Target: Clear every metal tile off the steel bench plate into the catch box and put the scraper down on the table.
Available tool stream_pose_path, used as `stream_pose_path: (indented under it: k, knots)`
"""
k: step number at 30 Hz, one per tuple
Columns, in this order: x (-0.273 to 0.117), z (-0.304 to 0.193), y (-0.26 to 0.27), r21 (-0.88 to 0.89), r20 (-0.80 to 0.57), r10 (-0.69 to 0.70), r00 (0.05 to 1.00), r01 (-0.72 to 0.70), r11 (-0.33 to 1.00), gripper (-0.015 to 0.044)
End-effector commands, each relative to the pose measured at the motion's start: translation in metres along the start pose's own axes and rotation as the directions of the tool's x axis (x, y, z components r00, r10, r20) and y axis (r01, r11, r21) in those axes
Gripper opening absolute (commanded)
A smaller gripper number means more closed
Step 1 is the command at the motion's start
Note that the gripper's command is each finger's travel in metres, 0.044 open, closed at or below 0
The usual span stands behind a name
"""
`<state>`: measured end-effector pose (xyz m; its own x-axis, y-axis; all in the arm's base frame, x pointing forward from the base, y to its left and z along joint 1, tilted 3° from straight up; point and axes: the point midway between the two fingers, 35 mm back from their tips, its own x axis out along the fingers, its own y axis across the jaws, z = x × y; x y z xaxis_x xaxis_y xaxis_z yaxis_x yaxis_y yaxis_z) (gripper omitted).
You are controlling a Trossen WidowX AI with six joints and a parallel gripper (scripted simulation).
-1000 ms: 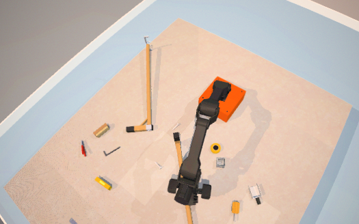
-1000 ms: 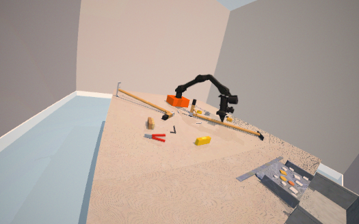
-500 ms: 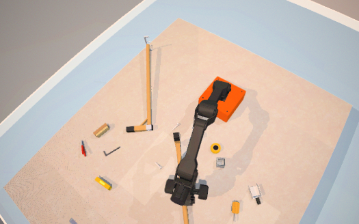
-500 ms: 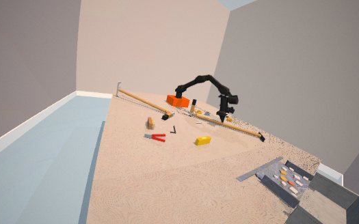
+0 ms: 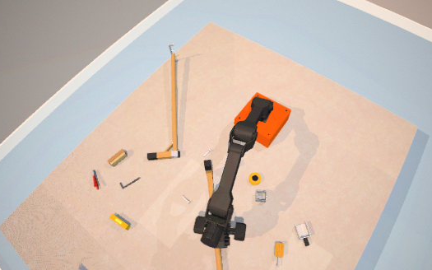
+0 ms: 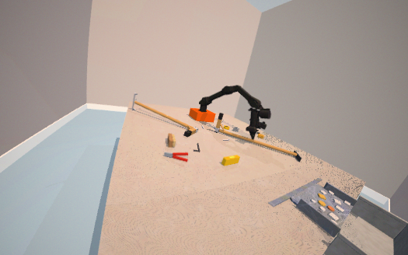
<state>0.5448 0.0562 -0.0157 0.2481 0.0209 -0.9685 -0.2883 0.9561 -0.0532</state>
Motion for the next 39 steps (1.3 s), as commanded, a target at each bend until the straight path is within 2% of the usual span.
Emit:
stream_pose_path:
  k: [1, 16, 17, 39]
  knots:
    - [0.012, -0.007, -0.002, 0.001, -0.027, 0.002, 1.0, -0.001, 1.0, 0.0]
    - [0.012, -0.007, -0.002, 0.001, -0.027, 0.002, 1.0, -0.001, 1.0, 0.0]
    - [0.0, 0.0, 0.0, 0.0, 0.0, 0.0, 1.0, 0.0, 1.0, 0.0]
    - [-0.078, 0.021, -0.001, 0.0, 0.045, -0.008, 0.999, 0.008, 1.0, 0.0]
